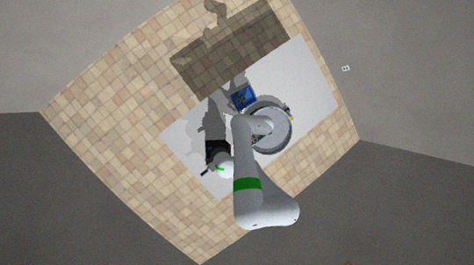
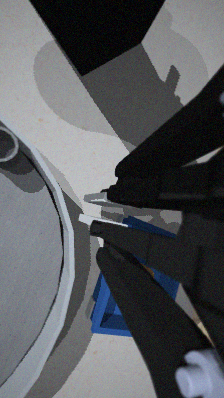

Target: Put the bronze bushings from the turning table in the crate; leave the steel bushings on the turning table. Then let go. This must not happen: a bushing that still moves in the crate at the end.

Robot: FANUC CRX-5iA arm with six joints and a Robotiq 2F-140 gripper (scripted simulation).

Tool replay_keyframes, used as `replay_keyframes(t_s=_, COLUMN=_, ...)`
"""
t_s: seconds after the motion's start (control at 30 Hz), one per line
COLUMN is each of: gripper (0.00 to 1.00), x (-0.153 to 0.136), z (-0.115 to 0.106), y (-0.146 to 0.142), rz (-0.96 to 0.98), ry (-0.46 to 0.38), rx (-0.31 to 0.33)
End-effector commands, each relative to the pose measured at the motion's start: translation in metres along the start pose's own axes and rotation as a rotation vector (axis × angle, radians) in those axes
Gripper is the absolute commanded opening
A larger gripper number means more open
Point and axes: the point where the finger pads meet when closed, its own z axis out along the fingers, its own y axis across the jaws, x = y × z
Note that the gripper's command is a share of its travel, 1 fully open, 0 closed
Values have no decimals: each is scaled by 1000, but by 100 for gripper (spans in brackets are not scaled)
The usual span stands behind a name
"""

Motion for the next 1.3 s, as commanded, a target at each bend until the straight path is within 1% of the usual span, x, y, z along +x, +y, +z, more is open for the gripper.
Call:
replay_keyframes(t_s=0.0, gripper=10, x=66, z=-4, y=22, rz=-4, ry=-11, rx=8)
replay_keyframes(t_s=0.07, gripper=10, x=87, z=-4, y=30, rz=-4, ry=-11, rx=8)
replay_keyframes(t_s=0.13, gripper=10, x=87, z=-4, y=30, rz=-4, ry=-11, rx=8)
replay_keyframes(t_s=0.17, gripper=10, x=118, z=-6, y=40, rz=-4, ry=-11, rx=8)
replay_keyframes(t_s=0.27, gripper=10, x=144, z=-9, y=48, rz=-4, ry=-11, rx=8)
replay_keyframes(t_s=0.3, gripper=10, x=148, z=-10, y=49, rz=-4, ry=-11, rx=8)
replay_keyframes(t_s=1.27, gripper=10, x=148, z=-10, y=49, rz=-4, ry=-11, rx=8)
